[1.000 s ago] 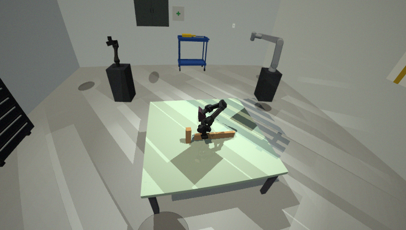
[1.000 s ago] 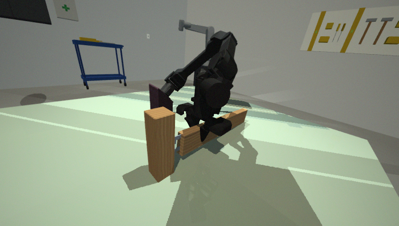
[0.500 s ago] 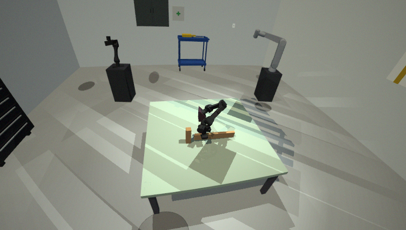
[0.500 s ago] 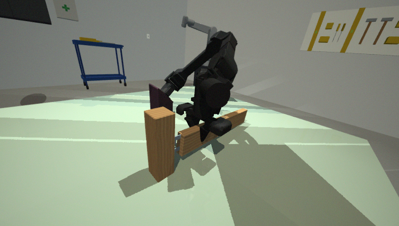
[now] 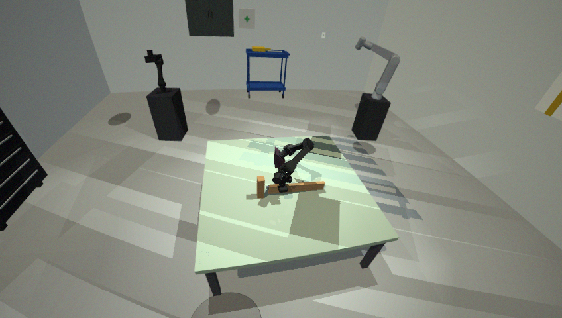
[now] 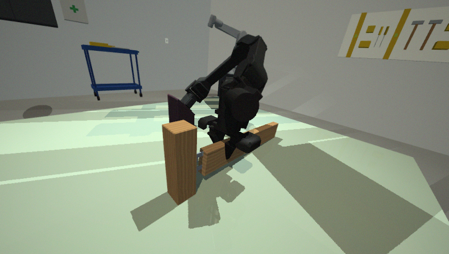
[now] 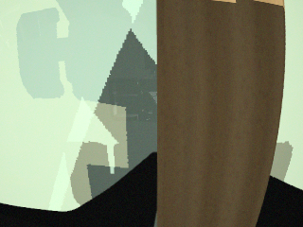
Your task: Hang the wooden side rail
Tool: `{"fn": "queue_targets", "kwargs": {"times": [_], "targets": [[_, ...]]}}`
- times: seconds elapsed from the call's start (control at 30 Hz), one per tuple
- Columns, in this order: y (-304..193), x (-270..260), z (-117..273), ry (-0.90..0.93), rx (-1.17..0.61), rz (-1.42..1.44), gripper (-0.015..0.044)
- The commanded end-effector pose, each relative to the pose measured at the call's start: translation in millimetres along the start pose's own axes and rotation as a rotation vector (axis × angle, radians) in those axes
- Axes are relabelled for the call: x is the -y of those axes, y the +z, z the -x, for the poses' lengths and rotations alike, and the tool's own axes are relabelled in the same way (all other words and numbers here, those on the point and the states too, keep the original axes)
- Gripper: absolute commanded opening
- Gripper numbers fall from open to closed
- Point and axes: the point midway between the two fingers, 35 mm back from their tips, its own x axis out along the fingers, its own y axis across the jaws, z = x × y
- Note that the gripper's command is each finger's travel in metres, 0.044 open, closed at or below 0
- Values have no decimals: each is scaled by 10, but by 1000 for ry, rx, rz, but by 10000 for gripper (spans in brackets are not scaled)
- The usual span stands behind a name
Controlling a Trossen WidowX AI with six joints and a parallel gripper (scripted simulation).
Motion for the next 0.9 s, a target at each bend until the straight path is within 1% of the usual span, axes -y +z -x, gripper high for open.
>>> {"fn": "queue_targets", "kwargs": {"times": [0.0, 0.87], "targets": [[-41, 7, 47, -12, -6, -3, 0], [-66, -11, 31, -12, -6, -3, 0]]}}
